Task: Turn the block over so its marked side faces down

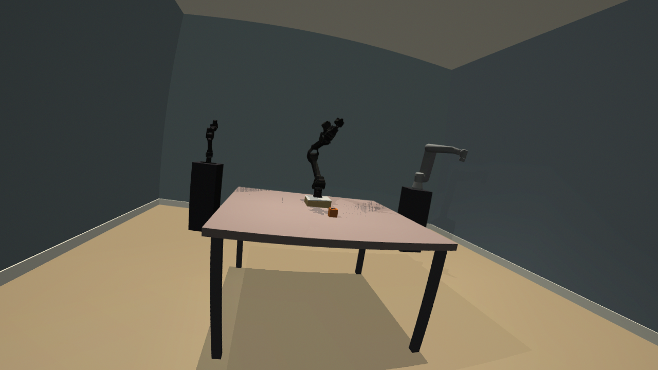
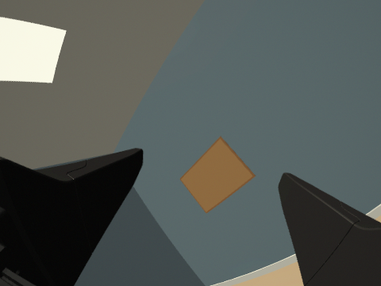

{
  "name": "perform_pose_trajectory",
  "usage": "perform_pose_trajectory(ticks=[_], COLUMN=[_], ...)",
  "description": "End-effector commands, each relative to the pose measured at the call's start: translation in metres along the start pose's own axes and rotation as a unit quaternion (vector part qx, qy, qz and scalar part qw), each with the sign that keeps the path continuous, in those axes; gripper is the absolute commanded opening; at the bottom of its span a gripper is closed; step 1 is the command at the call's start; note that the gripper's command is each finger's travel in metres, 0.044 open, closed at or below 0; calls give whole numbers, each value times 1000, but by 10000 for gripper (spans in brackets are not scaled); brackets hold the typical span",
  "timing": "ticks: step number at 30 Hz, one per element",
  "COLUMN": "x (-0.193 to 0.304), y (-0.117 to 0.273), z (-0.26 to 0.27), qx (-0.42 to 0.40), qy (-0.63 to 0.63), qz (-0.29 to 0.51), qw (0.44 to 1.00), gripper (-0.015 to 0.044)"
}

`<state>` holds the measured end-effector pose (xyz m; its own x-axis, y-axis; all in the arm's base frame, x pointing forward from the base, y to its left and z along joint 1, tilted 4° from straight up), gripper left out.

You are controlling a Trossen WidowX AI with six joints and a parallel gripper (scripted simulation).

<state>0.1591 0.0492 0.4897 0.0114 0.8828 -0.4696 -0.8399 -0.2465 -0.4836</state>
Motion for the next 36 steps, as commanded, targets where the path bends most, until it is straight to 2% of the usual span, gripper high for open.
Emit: perform_pose_trajectory(ticks=[1, 8, 15, 21, 26, 31, 33, 36], x=[1, 35, 75, 109, 137, 160, 162, 162], y=[-1, -45, -71, -74, -63, -44, -41, -41], z=[-1, -61, -137, -204, -261, -309, -315, -315], qx=[4, 161, 318, 428, 499, 534, 537, 537], qy=[2, 78, 154, 200, 220, 211, 207, 207], qz=[2, 105, 246, 384, 520, 643, 659, 659], qw=[1000, 978, 903, 793, 658, 506, 484, 484], gripper=[426, 440, 440, 440, 440, 440, 440, 440])
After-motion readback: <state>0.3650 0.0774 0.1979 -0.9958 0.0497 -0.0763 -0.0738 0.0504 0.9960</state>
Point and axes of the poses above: the point midway between the two fingers, 35 mm back from their tips, its own y axis back along the fingers, its own z axis across the jaws, x = y × z, the point moved 9 cm from there along y, back along the fingers, and after that the axes turned 6 degrees about -y, right-handed, at the moved point
